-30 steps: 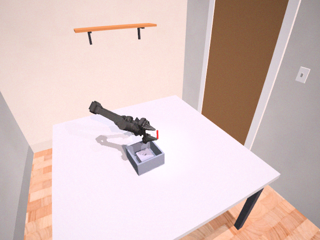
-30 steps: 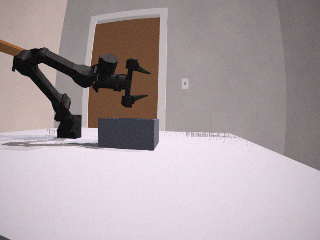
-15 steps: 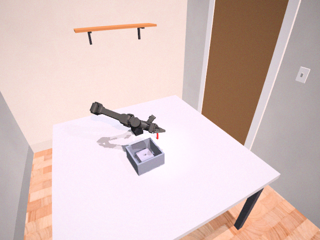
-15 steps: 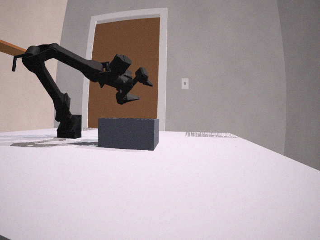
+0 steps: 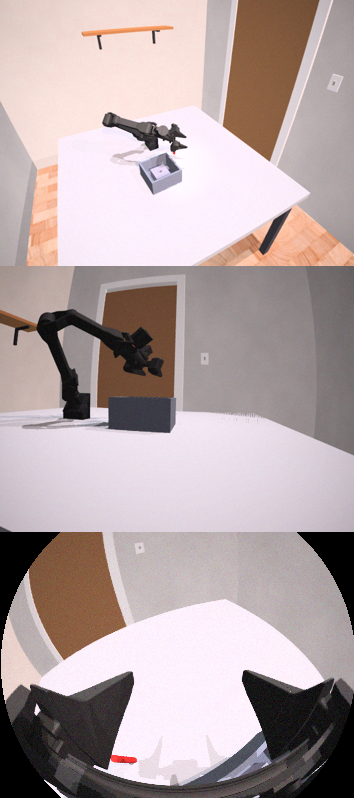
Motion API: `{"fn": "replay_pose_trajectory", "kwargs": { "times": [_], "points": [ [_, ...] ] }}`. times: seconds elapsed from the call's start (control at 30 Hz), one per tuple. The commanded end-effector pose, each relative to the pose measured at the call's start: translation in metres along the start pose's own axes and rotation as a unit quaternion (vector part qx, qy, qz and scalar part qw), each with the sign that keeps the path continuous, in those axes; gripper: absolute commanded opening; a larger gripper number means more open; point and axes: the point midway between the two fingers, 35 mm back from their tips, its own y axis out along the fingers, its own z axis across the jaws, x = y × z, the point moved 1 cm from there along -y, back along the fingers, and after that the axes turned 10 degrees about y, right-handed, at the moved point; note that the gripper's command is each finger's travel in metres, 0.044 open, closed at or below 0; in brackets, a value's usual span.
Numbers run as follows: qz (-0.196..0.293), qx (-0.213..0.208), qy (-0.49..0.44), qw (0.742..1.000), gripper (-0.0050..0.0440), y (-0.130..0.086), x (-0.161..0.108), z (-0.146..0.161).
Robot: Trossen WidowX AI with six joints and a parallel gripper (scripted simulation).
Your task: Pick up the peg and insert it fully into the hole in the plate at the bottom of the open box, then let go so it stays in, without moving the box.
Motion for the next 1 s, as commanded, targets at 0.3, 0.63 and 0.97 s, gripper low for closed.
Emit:
{"fn": "replay_pose_trajectory", "kwargs": {
  "times": [0.3, 0.63, 0.97],
  "points": [
    [0.142, -0.001, 0.27, 0.952, 0.044, 0.014, -0.017, 0.038],
    [0.231, -0.065, 0.426, 0.872, 0.044, 0.015, -0.032, 0.062],
    [0.285, -0.184, 0.559, 0.757, 0.044, 0.009, -0.047, 0.083]
  ]
}}
